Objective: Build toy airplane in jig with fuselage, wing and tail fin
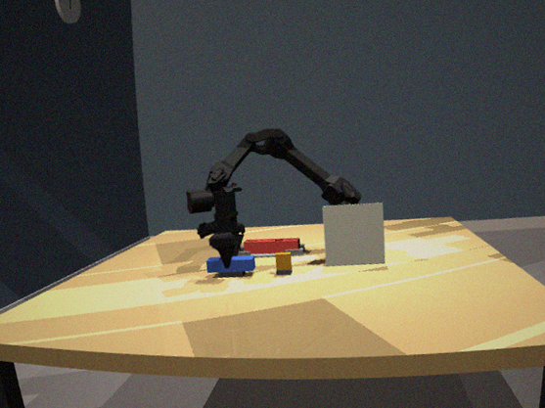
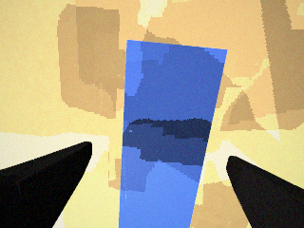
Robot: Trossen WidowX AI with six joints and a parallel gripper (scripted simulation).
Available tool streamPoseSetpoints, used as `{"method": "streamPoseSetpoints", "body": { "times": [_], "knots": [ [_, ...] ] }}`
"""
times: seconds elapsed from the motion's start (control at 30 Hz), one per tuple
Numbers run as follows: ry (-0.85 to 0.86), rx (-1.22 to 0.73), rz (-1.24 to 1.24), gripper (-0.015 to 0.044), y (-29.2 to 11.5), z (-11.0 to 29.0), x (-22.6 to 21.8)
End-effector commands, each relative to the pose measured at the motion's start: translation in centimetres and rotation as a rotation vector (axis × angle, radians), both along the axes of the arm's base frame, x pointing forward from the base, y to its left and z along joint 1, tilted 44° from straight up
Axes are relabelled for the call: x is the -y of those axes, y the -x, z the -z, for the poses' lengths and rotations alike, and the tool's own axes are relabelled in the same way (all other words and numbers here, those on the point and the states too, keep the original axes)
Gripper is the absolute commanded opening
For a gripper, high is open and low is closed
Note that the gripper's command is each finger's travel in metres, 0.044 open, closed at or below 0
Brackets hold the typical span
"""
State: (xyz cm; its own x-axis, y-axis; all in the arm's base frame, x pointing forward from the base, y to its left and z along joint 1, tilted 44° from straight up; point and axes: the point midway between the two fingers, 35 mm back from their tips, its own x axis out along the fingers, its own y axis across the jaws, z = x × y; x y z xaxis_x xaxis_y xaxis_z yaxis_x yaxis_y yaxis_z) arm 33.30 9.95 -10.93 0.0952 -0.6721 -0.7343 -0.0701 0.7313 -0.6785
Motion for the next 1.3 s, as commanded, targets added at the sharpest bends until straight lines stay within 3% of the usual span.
{"method": "streamPoseSetpoints", "body": {
  "times": [0.0, 0.13, 0.43, 0.7, 0.9, 1.27],
  "knots": [
    [0.004, -0.001, -0.005, 0.0440, 0.0, 0.5, 0.4],
    [0.004, -0.001, -0.005, 0.0440, -0.1, 0.7, 0.7],
    [0.004, -0.001, -0.005, 0.0204, -0.1, 0.7, 0.7],
    [0.004, -0.001, -0.005, 0.0150, -0.1, 0.7, 0.7],
    [-0.022, 0.027, -0.009, 0.0000, -0.6, 0.3, -0.2],
    [-0.051, 0.050, -0.015, 0.0000, -1.0, -1.4, -2.4]
  ]
}}
